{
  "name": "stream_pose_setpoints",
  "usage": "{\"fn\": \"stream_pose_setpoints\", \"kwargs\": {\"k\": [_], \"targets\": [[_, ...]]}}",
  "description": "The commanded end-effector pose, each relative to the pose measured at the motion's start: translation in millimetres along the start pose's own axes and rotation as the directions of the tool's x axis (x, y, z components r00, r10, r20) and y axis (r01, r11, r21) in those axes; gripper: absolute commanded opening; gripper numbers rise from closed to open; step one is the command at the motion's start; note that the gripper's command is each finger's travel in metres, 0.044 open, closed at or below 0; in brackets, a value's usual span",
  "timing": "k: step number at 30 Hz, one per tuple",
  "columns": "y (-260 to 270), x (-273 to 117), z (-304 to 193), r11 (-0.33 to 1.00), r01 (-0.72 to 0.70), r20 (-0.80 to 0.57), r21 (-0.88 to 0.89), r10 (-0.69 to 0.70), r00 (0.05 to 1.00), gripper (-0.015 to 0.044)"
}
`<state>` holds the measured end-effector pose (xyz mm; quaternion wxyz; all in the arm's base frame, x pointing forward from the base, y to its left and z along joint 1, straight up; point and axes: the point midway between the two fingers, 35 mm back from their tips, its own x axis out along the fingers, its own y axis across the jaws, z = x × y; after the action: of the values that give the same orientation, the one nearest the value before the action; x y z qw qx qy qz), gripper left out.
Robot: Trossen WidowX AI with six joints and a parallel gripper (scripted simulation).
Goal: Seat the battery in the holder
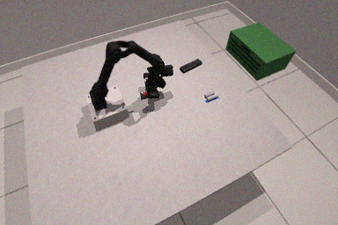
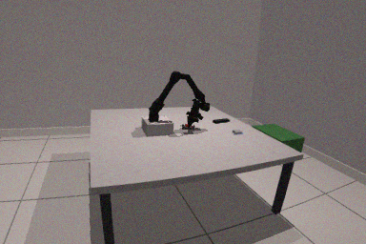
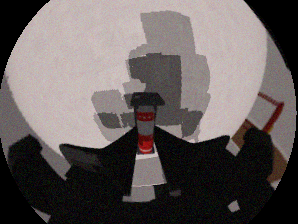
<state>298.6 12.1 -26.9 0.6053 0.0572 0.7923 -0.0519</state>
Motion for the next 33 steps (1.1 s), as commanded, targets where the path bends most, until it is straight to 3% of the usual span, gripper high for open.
{"fn": "stream_pose_setpoints", "kwargs": {"k": [1, 33], "targets": [[0.0, 0.9, 5.3, 1.000, 0.003, 0.044, 0.005, -0.004, 0.999, 0.0065], [-0.2, 5.3, -0.8, 1.000, -0.002, 0.198, 0.013, -0.001, 0.980, 0.0065]]}}
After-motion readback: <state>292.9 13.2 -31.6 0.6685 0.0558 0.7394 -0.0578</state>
